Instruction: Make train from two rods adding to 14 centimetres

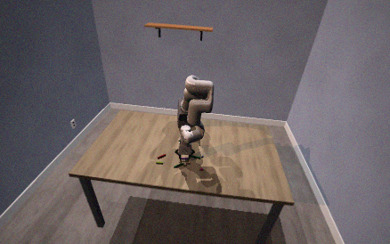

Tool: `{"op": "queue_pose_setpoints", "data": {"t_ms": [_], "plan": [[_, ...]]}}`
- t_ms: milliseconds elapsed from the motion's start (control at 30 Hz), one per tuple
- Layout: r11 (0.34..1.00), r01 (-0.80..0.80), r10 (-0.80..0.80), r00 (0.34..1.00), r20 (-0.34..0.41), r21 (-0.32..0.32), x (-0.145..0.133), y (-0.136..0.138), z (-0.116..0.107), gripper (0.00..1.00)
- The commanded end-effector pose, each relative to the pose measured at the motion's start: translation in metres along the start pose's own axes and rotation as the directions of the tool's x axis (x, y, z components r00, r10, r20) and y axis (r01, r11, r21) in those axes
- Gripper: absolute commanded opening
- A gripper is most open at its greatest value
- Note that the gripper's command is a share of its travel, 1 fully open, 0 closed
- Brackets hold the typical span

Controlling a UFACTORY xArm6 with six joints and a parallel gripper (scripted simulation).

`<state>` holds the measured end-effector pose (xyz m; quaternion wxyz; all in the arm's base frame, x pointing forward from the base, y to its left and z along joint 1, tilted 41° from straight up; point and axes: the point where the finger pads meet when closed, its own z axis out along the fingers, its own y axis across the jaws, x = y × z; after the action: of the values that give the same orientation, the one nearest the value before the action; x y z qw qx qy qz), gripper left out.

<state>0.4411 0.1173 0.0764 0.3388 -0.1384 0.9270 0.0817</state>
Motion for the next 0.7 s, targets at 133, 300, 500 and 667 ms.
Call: {"op": "queue_pose_setpoints", "data": {"t_ms": [133, 300, 500, 667], "plan": [[1.0, 0.0, 0.0, 1.0, 0.001, 0.0, -0.0006, 0.0, -0.0004, 0.61], [1.0, 0.0, 0.0, 1.0, 0.001, 0.0, -0.0006, 0.0, -0.0004, 0.61], [1.0, 0.0, 0.0, 1.0, 0.001, 0.0, -0.0006, 0.0, -0.0002, 0.61], [1.0, 0.0, 0.0, 1.0, 0.001, 0.0, -0.0007, 0.0, 0.0021, 0.61]]}}
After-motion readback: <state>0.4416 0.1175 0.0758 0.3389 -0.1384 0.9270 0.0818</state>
